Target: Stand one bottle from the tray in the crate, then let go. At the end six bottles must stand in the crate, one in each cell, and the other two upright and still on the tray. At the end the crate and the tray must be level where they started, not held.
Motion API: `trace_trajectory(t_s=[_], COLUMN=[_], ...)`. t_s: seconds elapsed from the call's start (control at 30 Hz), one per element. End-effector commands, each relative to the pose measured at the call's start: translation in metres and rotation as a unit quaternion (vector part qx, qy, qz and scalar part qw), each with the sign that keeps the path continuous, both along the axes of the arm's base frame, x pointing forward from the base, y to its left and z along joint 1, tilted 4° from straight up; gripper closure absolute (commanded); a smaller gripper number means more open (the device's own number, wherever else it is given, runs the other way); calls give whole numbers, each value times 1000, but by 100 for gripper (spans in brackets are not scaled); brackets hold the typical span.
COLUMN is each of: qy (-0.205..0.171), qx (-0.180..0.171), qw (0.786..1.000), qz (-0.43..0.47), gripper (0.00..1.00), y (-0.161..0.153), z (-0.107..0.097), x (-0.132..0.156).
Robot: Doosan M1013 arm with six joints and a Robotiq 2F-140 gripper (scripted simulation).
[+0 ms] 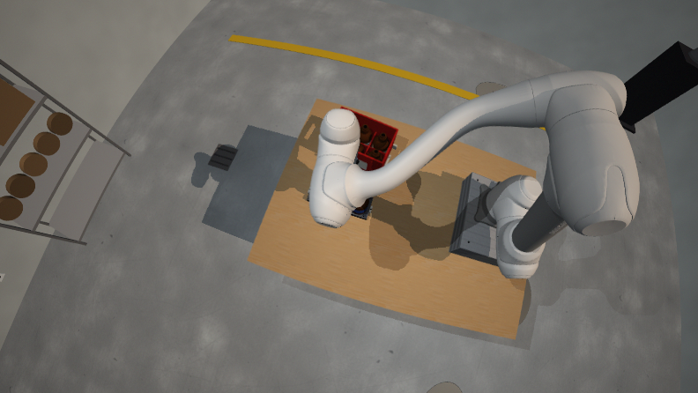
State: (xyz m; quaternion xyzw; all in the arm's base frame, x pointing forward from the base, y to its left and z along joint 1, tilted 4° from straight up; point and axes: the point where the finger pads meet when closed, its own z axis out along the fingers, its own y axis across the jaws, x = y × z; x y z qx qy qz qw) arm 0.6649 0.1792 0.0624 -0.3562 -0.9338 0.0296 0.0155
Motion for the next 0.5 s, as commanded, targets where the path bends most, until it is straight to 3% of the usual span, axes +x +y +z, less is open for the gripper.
trace_trajectory(t_s=[0.0,0.47], qy=[0,0], qx=[0,0], qw=[1000,1000], qz=[0,0], gripper=[62,62], y=[0,0], z=[-2,-8], x=[0,0])
